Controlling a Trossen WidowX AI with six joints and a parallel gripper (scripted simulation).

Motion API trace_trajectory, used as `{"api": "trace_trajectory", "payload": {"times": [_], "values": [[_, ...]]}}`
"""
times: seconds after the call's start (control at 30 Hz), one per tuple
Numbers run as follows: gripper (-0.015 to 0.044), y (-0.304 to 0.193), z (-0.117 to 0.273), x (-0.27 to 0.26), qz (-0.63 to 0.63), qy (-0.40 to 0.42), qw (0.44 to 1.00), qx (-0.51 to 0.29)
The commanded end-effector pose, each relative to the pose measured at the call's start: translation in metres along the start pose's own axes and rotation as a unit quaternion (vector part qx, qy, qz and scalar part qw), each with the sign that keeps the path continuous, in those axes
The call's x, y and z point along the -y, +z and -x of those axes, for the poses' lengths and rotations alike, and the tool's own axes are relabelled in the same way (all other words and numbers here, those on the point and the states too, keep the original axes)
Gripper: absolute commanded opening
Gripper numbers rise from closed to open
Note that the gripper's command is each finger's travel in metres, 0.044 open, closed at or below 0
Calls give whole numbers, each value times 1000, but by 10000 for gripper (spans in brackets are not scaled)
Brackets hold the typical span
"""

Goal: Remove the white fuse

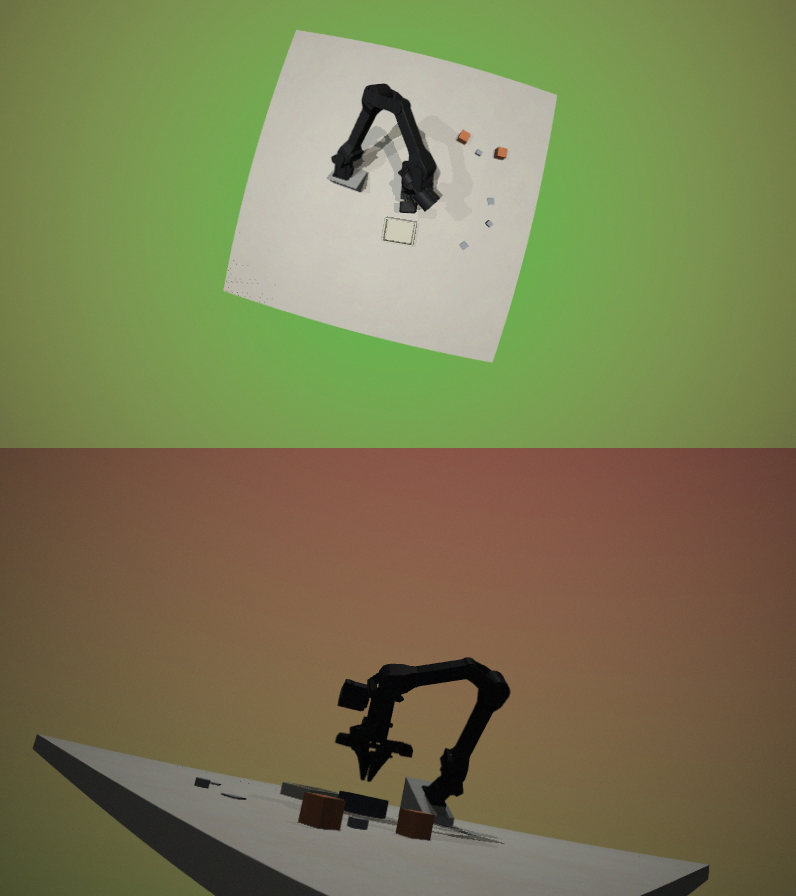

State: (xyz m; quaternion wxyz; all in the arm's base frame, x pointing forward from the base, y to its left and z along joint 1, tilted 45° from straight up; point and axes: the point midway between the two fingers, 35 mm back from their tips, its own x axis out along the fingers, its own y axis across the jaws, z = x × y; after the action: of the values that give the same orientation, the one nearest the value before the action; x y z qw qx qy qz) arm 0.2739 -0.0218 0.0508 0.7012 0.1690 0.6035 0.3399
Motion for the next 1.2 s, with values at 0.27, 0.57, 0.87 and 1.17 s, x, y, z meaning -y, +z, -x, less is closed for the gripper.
{"api": "trace_trajectory", "payload": {"times": [0.27,0.57,0.87,1.17], "values": [[69,6,-4,-8,-4,9,1000,3],[69,7,-12,-8,-4,9,1000,3],[69,7,-21,-8,-4,10,1000,3],[69,7,-30,-9,-4,10,1000,3]]}}
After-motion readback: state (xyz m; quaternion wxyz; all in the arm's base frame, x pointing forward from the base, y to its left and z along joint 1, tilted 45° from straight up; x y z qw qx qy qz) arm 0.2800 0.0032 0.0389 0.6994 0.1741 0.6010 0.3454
